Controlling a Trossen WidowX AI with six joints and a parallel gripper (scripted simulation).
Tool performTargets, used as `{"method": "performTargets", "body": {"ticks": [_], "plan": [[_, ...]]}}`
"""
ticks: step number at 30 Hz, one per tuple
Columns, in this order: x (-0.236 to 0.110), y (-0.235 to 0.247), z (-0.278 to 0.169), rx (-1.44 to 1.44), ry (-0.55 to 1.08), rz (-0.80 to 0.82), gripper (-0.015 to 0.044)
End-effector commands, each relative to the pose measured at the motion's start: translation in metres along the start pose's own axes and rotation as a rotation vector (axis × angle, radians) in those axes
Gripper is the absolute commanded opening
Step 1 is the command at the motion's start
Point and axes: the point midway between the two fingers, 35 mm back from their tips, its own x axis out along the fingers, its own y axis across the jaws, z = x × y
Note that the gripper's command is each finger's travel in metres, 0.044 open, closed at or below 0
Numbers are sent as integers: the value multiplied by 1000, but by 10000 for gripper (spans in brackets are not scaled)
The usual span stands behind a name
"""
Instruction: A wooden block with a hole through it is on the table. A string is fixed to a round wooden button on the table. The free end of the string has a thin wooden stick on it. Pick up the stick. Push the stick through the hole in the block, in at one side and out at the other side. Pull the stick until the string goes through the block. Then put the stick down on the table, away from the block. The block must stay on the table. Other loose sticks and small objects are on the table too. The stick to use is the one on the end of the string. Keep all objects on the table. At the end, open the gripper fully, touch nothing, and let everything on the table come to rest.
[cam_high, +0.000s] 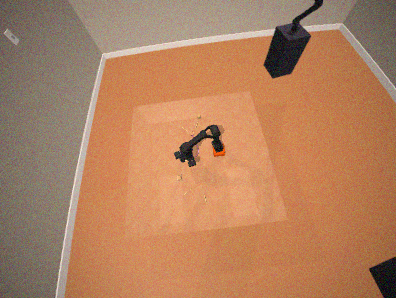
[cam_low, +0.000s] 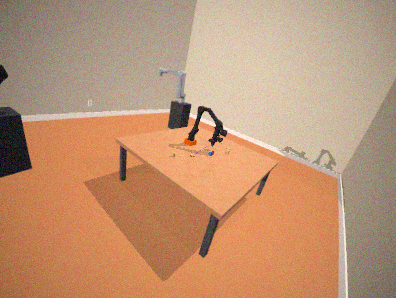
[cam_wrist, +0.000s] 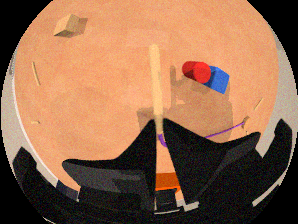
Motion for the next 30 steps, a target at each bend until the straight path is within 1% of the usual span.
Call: {"method": "performTargets", "body": {"ticks": [1, 30], "plan": [[1, -5, 1, 88, 12, -7, 0], [1, -42, 6, 834, 58, -36, 0]]}}
